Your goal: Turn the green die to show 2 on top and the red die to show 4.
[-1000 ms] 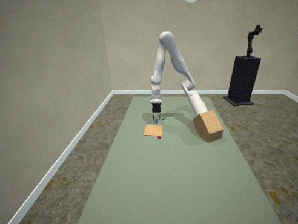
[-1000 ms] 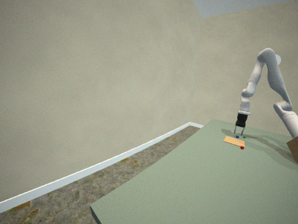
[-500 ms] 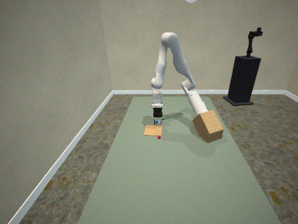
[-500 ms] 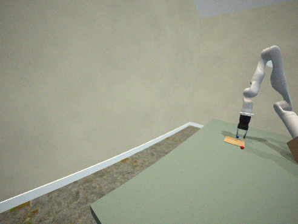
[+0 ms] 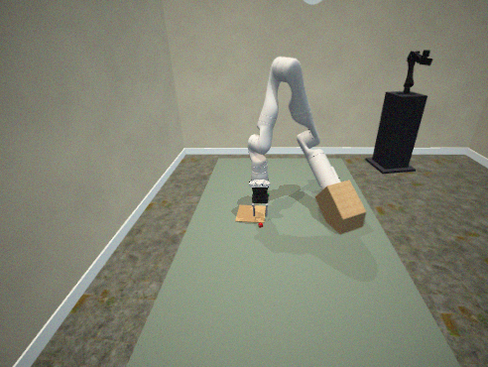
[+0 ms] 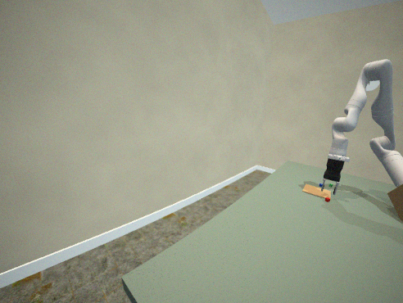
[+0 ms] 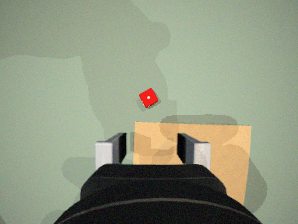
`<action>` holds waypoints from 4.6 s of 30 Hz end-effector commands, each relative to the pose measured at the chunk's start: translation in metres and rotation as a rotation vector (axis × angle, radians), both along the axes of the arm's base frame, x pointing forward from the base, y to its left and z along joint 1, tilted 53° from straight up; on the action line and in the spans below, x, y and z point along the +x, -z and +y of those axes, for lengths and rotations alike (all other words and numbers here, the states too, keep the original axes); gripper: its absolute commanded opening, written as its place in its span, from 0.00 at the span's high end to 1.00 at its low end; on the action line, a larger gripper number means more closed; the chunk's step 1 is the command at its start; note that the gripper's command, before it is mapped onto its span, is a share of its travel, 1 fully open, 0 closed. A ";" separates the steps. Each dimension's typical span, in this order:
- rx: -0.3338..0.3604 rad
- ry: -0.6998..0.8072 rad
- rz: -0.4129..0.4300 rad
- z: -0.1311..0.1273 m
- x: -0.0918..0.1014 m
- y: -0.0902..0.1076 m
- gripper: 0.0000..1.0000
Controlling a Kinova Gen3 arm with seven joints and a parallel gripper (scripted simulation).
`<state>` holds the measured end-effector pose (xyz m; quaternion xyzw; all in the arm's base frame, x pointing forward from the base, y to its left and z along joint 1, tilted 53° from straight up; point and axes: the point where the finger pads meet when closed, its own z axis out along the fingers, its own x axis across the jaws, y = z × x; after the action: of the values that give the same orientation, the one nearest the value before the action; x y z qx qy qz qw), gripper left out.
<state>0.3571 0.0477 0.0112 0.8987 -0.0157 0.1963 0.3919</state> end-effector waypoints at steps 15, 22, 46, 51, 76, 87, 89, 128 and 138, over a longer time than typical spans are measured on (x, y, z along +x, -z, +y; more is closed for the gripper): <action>-0.017 -0.013 0.000 0.010 0.003 0.012 0.00; -0.017 -0.013 0.000 0.010 0.003 0.012 0.00; -0.017 -0.013 0.000 0.010 0.003 0.012 0.00; -0.017 -0.013 0.000 0.010 0.003 0.012 0.00; -0.017 -0.013 0.000 0.074 -0.028 -0.042 0.00; -0.017 -0.013 0.000 0.091 -0.036 -0.056 0.00; -0.017 -0.013 0.000 0.092 -0.037 -0.057 0.00; -0.004 0.015 -0.057 0.075 -0.034 -0.083 0.00; 0.009 0.042 -0.104 0.060 -0.034 -0.103 0.00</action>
<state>0.3254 0.1079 0.1125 0.8875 -0.0549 0.2336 0.3934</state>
